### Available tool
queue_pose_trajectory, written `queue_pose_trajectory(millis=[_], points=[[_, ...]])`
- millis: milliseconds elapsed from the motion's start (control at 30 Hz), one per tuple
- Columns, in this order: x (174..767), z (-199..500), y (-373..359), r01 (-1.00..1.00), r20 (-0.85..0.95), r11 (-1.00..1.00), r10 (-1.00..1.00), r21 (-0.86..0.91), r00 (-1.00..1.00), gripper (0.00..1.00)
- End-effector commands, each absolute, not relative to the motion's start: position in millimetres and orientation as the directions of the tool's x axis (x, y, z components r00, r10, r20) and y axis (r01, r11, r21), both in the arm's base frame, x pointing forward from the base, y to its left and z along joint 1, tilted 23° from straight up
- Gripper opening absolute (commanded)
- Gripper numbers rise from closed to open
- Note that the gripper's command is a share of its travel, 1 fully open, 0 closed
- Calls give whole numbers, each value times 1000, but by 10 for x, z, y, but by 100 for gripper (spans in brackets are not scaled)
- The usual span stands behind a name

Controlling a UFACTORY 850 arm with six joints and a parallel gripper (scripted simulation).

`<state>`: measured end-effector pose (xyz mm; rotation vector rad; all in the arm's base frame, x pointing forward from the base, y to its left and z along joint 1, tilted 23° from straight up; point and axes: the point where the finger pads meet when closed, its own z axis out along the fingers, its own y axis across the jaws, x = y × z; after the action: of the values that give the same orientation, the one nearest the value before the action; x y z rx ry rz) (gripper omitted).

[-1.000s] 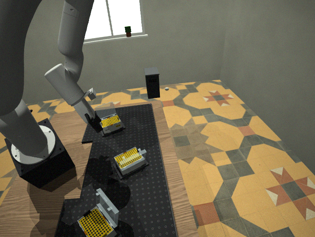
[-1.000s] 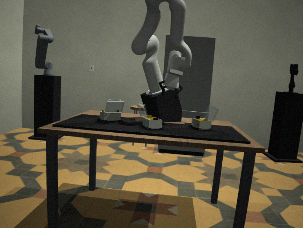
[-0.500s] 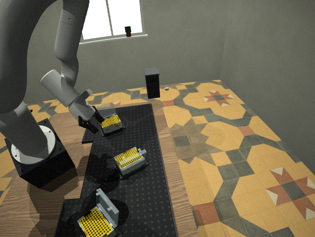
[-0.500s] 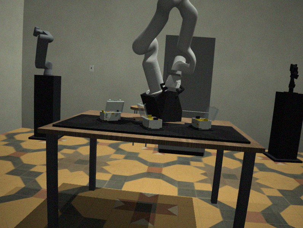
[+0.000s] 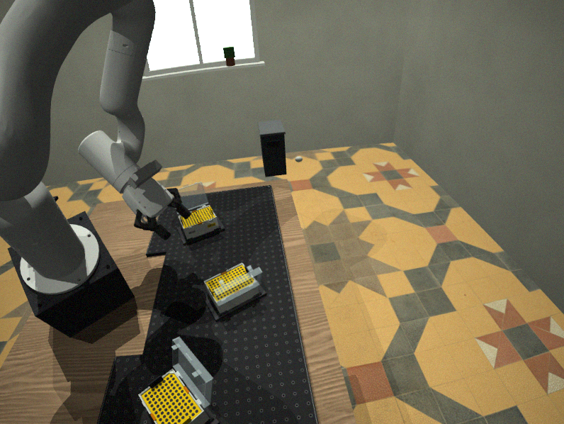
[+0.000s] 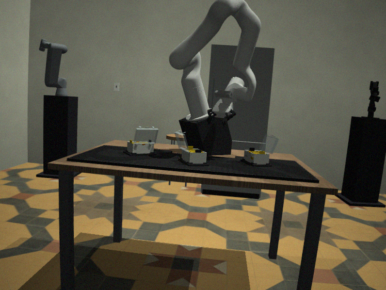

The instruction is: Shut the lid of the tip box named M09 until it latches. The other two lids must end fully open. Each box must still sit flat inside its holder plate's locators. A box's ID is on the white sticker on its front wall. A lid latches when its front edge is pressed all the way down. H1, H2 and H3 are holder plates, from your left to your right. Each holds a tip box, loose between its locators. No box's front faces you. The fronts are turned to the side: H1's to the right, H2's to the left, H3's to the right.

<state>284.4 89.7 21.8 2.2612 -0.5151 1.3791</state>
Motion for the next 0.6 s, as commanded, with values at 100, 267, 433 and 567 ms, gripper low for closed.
queue_pose_trajectory(millis=[100,267,433,567], points=[[2893,42,838,-540,906,-827,-96,158,413,100],[2949,-188,756,-540,906,-827,-96,158,413,100],[3005,-417,675,-540,906,-827,-96,159,413,100],[3051,-601,610,-540,906,-827,-96,159,413,100]])
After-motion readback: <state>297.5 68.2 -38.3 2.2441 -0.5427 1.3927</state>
